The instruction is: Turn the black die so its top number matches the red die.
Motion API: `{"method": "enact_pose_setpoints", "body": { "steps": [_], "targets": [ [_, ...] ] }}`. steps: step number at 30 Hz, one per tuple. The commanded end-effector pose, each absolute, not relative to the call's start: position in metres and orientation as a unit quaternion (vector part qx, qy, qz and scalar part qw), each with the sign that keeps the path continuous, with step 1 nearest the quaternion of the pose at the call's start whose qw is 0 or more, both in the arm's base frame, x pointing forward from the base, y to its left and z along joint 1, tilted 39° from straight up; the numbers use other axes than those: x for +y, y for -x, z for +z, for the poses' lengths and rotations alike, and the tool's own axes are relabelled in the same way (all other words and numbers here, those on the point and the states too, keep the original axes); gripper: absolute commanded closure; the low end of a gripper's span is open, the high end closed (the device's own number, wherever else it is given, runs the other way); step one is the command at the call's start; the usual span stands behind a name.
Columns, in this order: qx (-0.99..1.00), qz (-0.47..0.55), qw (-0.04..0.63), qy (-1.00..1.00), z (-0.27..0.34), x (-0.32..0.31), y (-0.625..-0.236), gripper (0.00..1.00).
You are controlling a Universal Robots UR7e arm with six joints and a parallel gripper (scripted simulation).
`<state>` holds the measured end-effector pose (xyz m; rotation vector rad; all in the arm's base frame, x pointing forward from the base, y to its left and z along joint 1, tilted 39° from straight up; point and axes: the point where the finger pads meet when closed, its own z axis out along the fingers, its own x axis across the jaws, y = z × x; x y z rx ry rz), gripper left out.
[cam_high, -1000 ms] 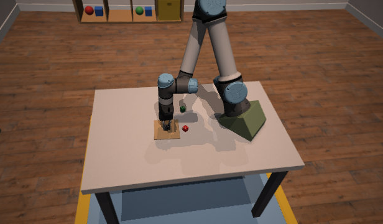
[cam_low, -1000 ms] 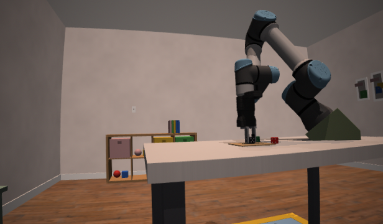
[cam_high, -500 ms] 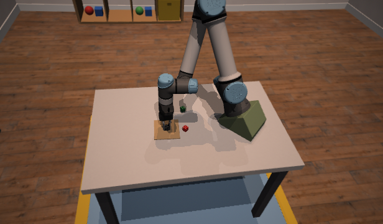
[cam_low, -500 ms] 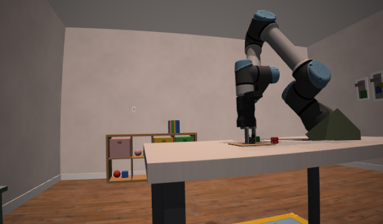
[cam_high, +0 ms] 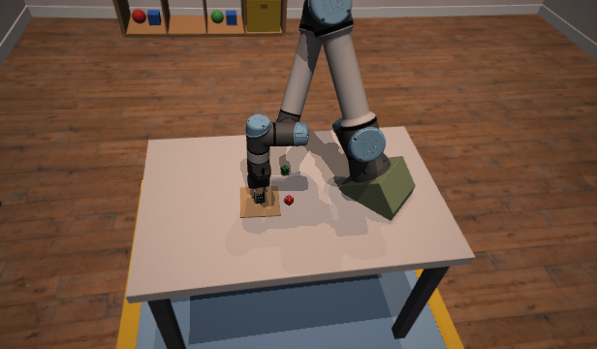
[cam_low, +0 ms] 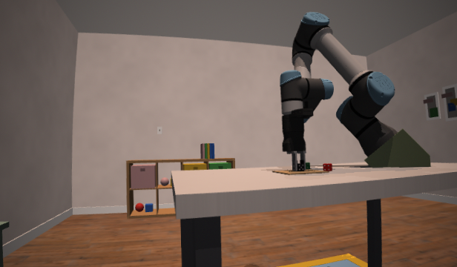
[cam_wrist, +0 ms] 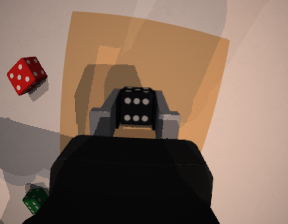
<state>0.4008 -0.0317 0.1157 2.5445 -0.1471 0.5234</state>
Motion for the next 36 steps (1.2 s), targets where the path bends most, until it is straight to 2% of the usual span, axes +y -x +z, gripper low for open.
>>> {"method": "enact_pose_setpoints", "body": {
  "steps": [1,28,29,31,32,34,35,36],
  "targets": [
    [-0.054,0.194,0.267,-0.942,0.1161,-0.0316,-0.401,0.51],
    [-0.054,0.194,0.267,-0.942,0.1161,-0.0316,-0.401,0.51],
    [-0.054,0.194,0.267,-0.942,0.1161,-0.0316,-0.401,0.45],
    [-0.054,0.194,0.267,-0.942,0.1161,-0.0316,-0.401,0.45],
    [-0.054,0.194,0.267,-0.942,0.1161,-0.0316,-0.401,0.39],
    [-0.054,0.194,0.267,-0.942,0.1161,-0.0316,-0.401,0.39],
    [-0.054,0.194,0.267,-0.942,0.1161,-0.0316,-0.401,0.33],
    [-0.054,0.194,0.267,-0.942,0.1161,-0.0316,-0.401,0.33]
  ]
}}
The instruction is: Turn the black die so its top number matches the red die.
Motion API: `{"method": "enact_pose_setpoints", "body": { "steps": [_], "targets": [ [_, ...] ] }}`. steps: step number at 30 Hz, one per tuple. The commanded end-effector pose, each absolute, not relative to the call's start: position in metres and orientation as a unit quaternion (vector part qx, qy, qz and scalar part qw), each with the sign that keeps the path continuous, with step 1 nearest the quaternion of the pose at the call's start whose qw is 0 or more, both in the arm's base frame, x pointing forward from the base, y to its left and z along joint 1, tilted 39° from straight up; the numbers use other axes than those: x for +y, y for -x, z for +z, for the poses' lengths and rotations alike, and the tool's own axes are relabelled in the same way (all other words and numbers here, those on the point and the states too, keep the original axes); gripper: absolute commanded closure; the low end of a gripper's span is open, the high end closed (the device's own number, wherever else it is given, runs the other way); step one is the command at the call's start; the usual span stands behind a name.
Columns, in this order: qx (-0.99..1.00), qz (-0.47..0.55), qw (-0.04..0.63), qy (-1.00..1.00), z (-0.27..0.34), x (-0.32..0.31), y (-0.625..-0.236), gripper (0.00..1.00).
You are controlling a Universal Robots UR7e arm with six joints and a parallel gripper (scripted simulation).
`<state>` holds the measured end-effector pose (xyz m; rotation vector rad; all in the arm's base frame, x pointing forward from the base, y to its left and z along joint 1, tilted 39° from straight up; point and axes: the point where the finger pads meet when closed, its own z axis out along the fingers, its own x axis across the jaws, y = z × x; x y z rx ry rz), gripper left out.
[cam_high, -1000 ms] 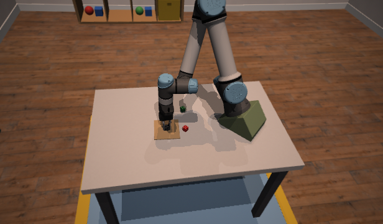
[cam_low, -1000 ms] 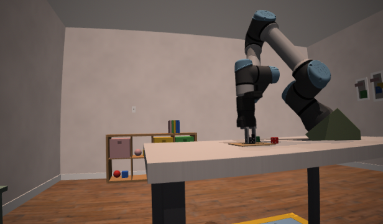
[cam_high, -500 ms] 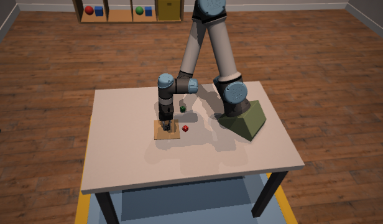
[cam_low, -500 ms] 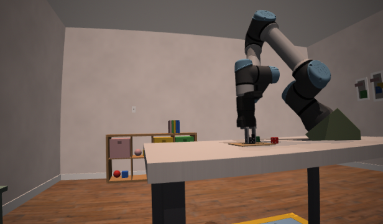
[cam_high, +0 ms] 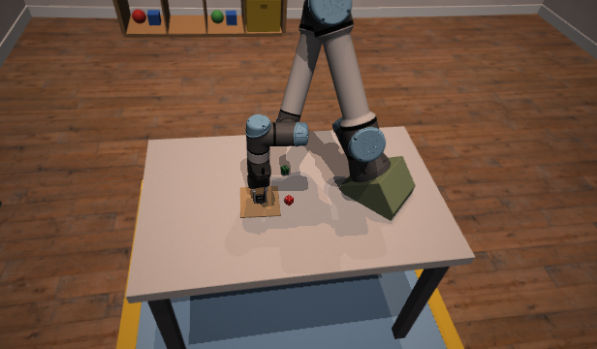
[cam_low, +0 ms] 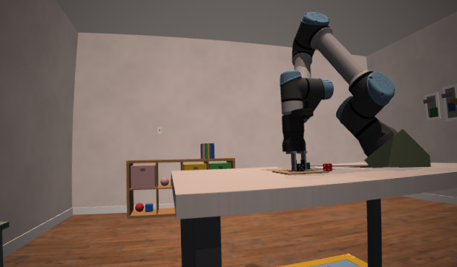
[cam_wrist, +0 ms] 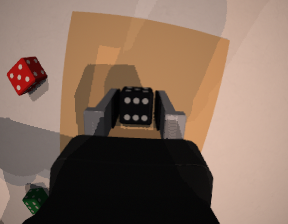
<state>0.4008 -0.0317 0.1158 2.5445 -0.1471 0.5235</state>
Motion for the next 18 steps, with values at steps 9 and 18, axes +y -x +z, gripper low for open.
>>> {"method": "enact_pose_setpoints", "body": {
  "steps": [9,18],
  "targets": [
    [-0.054,0.194,0.267,-0.942,0.1161,-0.0316,-0.401,0.21],
    [-0.054,0.194,0.267,-0.942,0.1162,-0.0315,-0.401,0.21]
  ]
}}
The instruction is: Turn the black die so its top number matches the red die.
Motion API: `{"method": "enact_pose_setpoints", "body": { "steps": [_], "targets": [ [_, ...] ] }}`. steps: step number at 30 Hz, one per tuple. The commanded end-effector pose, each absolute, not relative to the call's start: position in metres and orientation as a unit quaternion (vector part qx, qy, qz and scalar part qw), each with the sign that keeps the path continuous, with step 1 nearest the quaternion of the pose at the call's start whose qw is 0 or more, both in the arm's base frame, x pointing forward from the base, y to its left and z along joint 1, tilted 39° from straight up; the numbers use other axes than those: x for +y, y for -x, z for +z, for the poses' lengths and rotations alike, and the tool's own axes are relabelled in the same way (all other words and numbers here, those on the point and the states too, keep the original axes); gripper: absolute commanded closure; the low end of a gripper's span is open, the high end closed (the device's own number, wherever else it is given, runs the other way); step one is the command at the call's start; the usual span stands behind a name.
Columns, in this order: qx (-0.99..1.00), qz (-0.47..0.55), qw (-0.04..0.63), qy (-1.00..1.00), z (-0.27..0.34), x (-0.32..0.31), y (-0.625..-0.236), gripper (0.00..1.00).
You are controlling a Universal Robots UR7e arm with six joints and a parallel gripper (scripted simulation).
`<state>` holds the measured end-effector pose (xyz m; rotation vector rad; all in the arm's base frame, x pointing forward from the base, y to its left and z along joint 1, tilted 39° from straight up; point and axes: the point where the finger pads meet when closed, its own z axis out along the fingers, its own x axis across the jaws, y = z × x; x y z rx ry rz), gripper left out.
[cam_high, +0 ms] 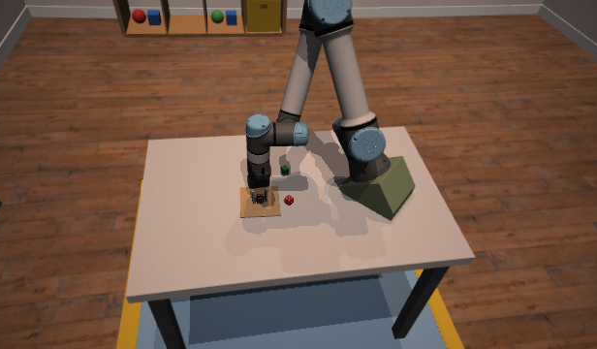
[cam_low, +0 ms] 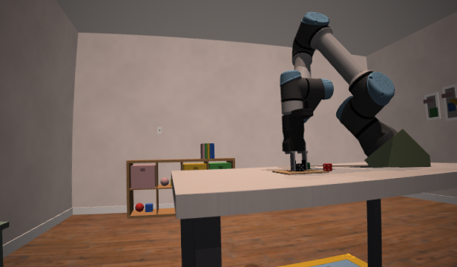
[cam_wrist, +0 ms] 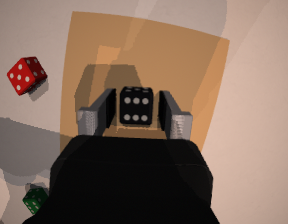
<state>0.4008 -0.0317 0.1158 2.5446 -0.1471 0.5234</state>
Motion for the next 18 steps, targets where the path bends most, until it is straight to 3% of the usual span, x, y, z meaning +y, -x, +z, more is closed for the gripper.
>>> {"method": "enact_pose_setpoints", "body": {
  "steps": [1,18],
  "targets": [
    [-0.054,0.194,0.267,-0.942,0.116,-0.031,-0.401,0.21],
    [-0.054,0.194,0.267,-0.942,0.147,-0.011,-0.388,0.21]
  ]
}}
